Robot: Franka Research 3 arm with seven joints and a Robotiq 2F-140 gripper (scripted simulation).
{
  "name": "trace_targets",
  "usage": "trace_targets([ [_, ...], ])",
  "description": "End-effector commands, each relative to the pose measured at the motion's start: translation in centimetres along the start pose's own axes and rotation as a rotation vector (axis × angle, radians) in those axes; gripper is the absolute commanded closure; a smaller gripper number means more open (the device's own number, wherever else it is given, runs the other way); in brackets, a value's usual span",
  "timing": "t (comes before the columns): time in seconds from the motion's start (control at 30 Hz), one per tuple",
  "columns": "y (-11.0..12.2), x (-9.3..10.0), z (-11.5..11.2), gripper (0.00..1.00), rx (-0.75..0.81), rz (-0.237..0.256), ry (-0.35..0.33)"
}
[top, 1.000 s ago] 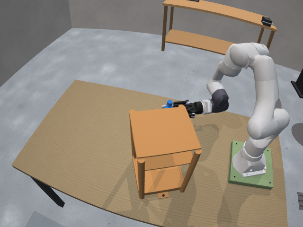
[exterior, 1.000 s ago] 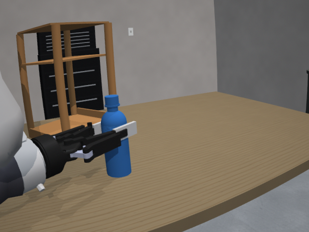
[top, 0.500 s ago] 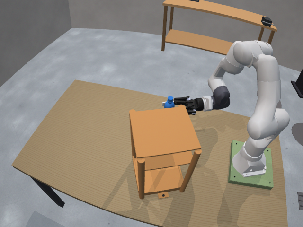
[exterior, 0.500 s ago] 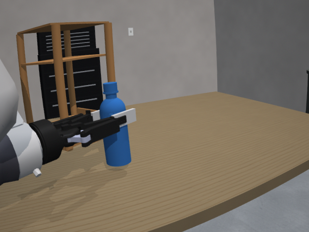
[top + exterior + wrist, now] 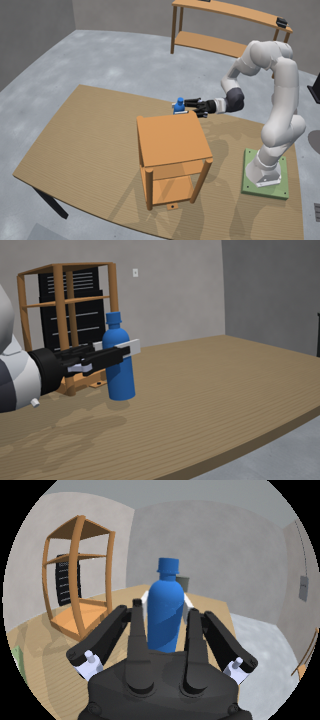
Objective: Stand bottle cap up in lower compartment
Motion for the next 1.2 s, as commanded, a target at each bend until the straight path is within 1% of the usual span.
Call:
trace_targets([
  [0.0, -0.1, -0.1, 0.3, 1.0, -0.022, 0.001, 0.002],
  [0.7, -0.3, -0.1, 0.2, 1.0, -0.022, 0.001, 0.002],
  [0.93, -0.9, -0.1, 0.2, 1.0, -0.022, 0.001, 0.002],
  [1.17, -2.1, -0.1, 0.1, 1.0, -0.022, 0.001, 0.002],
])
Point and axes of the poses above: the point where the finger pads meet when closed, its own x axis back along the fingers, its own y axis across the jaws, z = x × y, the point moved 6 cm from there along x, back along the fingers, and after that the axes turned 6 degrees about -x, right-handed, at the moved point
